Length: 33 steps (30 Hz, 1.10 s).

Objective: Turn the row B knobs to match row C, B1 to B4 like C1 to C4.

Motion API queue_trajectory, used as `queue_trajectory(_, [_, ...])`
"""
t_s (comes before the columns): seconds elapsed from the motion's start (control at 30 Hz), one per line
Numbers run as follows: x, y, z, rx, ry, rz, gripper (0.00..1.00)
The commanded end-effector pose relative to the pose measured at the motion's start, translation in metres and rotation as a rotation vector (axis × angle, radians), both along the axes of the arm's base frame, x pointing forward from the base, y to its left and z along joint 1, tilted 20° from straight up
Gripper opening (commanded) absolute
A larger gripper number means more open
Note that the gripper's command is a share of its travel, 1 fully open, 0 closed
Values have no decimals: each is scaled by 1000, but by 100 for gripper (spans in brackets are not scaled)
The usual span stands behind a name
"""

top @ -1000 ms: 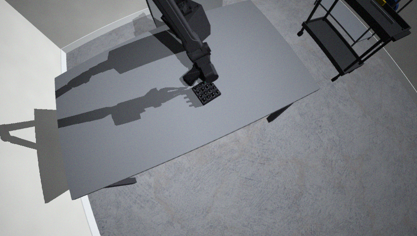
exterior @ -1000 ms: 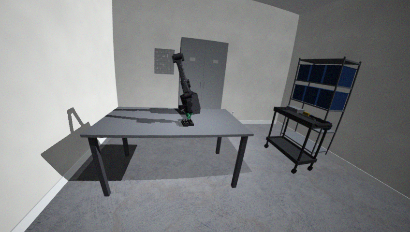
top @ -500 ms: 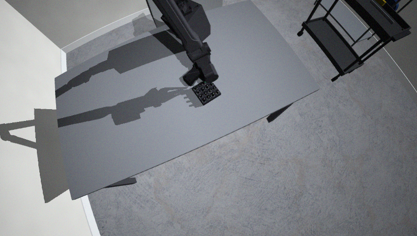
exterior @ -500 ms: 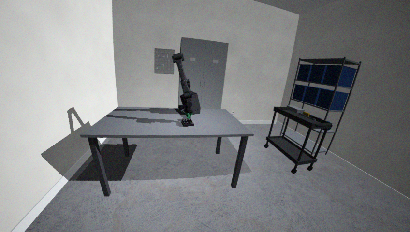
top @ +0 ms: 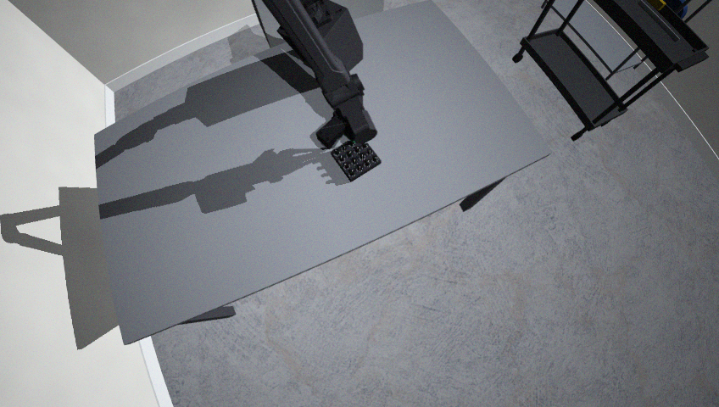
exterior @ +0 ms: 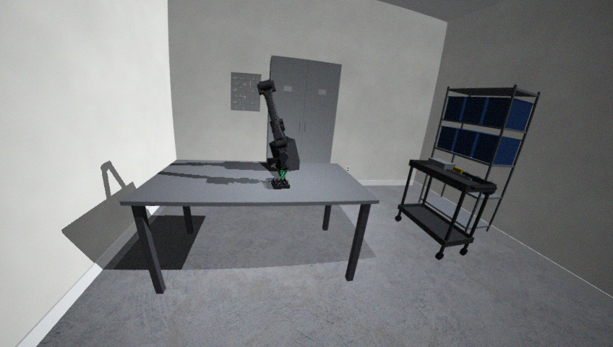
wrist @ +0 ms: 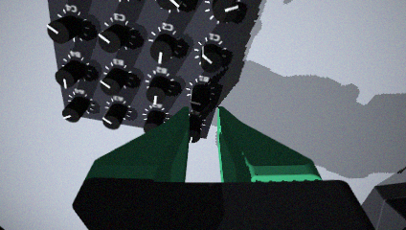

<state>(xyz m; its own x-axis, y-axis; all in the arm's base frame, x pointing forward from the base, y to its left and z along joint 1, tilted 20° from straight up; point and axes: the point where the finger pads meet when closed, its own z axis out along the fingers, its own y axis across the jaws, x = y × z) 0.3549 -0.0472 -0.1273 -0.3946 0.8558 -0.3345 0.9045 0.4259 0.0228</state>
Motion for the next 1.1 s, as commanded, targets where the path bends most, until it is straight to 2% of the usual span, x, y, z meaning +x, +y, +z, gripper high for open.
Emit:
queue_trajectory(0.0, [15,-6,-2,-3,-26,-3,19])
queue_trajectory(1.07, [15,-8,-7,-2,-26,-3,19])
